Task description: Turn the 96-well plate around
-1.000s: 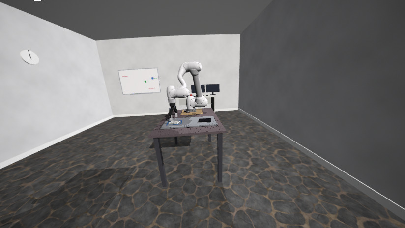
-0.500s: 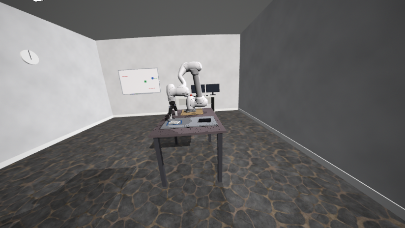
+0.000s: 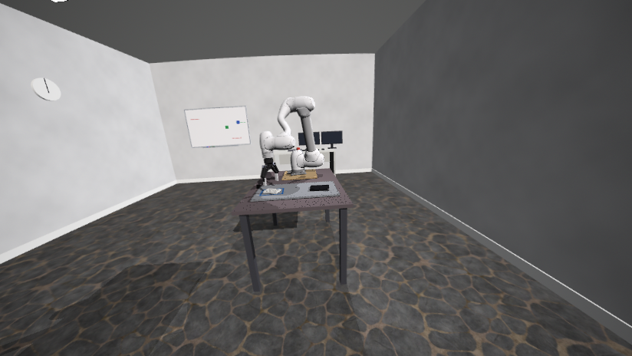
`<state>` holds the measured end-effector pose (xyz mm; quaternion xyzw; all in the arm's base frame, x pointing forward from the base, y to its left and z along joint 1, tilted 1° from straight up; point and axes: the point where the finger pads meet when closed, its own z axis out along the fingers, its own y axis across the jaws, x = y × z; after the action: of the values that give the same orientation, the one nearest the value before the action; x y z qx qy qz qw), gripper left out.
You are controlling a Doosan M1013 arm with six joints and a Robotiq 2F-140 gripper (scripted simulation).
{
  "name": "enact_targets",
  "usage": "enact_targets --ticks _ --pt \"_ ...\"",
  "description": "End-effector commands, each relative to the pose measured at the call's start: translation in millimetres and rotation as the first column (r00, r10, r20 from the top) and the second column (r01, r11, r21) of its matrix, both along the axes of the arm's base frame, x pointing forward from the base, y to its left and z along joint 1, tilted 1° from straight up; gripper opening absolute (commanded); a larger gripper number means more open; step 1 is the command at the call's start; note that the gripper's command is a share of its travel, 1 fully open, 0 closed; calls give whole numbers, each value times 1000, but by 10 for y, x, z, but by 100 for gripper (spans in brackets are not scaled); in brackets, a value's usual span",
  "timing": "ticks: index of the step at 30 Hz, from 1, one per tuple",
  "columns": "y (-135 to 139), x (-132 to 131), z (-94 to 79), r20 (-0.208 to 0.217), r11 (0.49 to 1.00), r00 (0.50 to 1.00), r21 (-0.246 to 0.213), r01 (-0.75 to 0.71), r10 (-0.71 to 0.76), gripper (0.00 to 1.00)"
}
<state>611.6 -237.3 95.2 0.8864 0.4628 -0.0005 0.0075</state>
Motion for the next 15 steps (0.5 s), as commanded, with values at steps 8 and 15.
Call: enact_targets --ticks 8,15 --pt "1 0 1 4 946 946 0 324 -324 100" --pt "1 0 1 6 879 879 2 477 -477 100"
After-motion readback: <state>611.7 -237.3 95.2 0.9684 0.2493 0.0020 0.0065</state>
